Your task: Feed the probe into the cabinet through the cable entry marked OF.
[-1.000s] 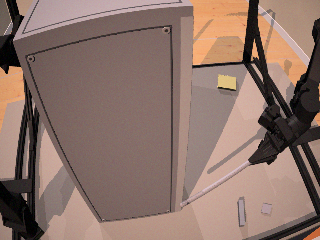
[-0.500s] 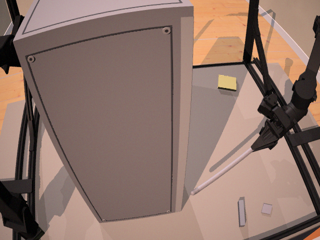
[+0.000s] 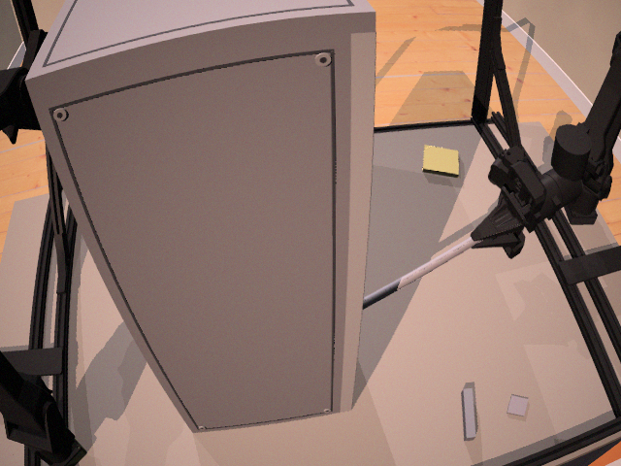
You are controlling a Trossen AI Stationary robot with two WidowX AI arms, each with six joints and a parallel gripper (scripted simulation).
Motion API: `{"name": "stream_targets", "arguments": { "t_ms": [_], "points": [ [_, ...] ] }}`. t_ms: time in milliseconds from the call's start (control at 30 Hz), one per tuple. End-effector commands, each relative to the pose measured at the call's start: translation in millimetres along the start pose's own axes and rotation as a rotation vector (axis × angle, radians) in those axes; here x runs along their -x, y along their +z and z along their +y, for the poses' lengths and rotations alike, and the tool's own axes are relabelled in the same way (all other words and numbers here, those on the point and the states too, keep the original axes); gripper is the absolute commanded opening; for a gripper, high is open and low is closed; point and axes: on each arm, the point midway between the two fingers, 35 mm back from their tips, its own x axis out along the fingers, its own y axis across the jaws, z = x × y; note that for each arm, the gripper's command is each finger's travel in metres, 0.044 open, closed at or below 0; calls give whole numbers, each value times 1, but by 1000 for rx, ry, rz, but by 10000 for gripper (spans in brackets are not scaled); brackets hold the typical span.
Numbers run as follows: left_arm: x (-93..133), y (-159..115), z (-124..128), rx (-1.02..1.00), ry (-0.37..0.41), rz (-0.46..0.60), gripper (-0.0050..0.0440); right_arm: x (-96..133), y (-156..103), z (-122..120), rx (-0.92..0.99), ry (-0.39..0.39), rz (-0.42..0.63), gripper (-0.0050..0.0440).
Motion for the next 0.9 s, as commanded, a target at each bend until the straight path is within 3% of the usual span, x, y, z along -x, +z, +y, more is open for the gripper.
{"name": "stream_targets", "arguments": {
  "t_ms": [0, 567, 867],
  "points": [
    [5, 13, 1, -30, 24, -26, 0, 1, 1, -1, -2, -3, -3, 440],
    [40, 87, 1, -226, 173, -216, 0, 1, 1, -1, -2, -3, -3, 440],
    [41, 95, 3, -242, 188, -233, 0, 1, 1, -1, -2, -3, -3, 440]
  ]
}}
